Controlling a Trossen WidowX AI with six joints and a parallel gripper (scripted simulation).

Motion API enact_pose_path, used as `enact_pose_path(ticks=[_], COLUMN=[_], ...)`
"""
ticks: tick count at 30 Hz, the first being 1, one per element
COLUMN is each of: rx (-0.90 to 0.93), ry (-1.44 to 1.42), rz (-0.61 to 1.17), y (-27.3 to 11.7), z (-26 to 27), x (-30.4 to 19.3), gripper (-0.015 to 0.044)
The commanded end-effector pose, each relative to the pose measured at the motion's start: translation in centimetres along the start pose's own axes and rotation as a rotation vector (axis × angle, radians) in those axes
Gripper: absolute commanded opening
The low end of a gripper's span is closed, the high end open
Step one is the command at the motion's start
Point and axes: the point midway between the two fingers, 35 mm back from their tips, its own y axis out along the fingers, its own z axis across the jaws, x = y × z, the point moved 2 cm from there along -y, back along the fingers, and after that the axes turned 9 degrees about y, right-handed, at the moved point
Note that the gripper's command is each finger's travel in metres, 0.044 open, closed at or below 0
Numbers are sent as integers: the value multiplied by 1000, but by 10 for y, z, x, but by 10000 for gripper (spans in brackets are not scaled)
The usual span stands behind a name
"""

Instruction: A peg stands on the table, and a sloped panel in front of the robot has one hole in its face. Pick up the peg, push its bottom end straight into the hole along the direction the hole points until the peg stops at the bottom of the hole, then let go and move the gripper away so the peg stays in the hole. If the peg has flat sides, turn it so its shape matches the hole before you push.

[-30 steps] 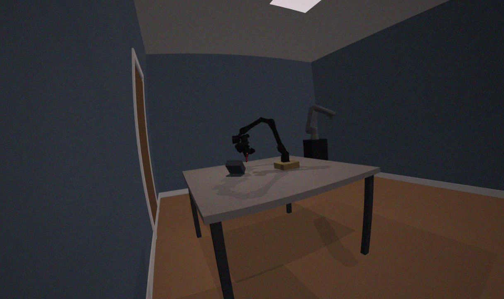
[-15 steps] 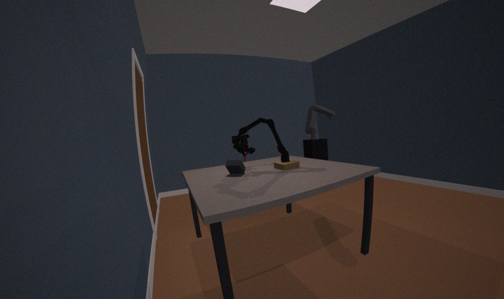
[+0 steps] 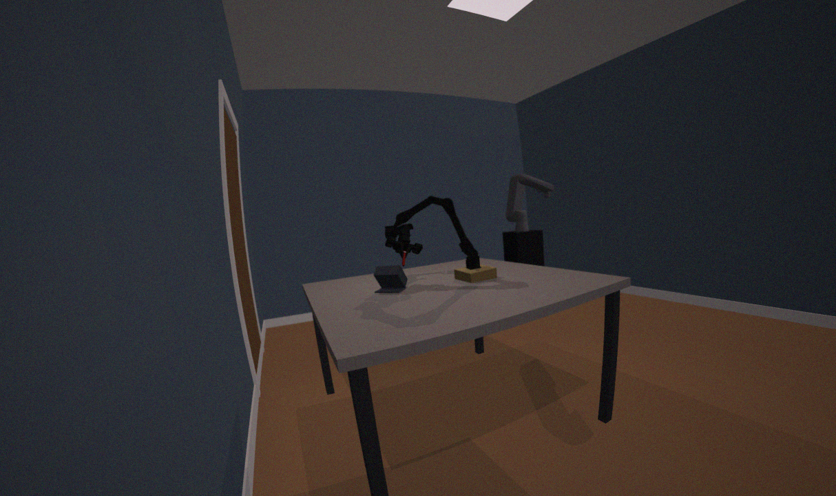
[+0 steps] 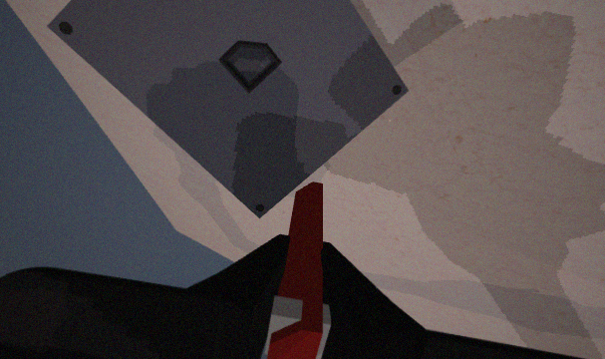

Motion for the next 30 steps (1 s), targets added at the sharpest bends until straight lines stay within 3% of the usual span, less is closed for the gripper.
enact_pose_path(ticks=[1,30], rx=[18,150], ry=[75,464], rz=[18,120], y=[-4,-38], z=[1,8], x=[6,35], gripper=[0,0])
